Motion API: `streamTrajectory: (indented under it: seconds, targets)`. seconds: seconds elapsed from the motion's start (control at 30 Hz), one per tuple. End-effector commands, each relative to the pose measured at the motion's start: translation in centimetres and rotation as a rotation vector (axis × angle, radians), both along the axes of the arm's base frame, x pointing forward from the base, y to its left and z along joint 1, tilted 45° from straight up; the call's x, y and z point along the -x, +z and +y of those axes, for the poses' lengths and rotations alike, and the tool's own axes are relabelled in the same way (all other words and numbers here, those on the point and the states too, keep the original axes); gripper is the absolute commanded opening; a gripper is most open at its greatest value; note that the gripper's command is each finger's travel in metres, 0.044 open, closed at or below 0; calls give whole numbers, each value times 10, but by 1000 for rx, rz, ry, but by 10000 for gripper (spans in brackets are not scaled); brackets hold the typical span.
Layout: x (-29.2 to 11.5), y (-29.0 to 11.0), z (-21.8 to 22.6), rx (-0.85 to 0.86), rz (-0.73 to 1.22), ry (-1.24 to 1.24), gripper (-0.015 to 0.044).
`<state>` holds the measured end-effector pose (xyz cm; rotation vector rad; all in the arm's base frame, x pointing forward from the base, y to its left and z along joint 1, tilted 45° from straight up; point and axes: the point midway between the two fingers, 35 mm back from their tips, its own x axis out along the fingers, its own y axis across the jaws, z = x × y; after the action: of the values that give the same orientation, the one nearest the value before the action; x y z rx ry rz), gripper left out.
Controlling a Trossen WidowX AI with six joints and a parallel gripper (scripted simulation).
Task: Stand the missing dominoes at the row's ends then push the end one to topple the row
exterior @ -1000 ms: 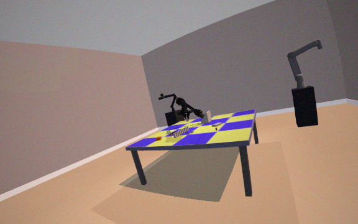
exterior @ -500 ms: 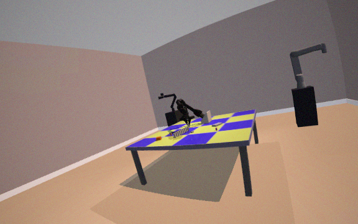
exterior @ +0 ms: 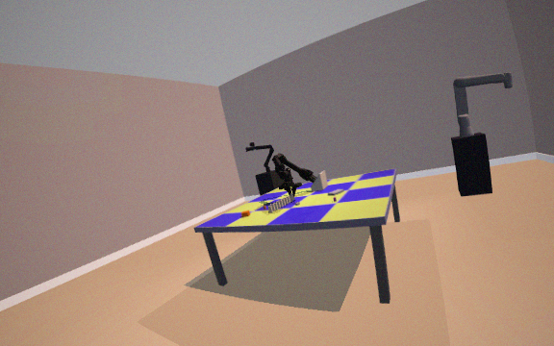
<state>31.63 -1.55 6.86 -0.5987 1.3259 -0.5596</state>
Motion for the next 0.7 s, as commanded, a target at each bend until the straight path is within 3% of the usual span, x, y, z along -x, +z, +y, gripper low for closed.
streamTrajectory:
  seconds: [0.0, 0.43, 0.57, 0.67]
  targets:
    - [0, 0, -1, 5, 0, 4, 107]
    - [0, 0, -1, 5, 0, 4, 440]
    - [0, 6, 7, 2, 2, 7, 440]
    - [1, 34, 41, -10, 9, 23, 440]
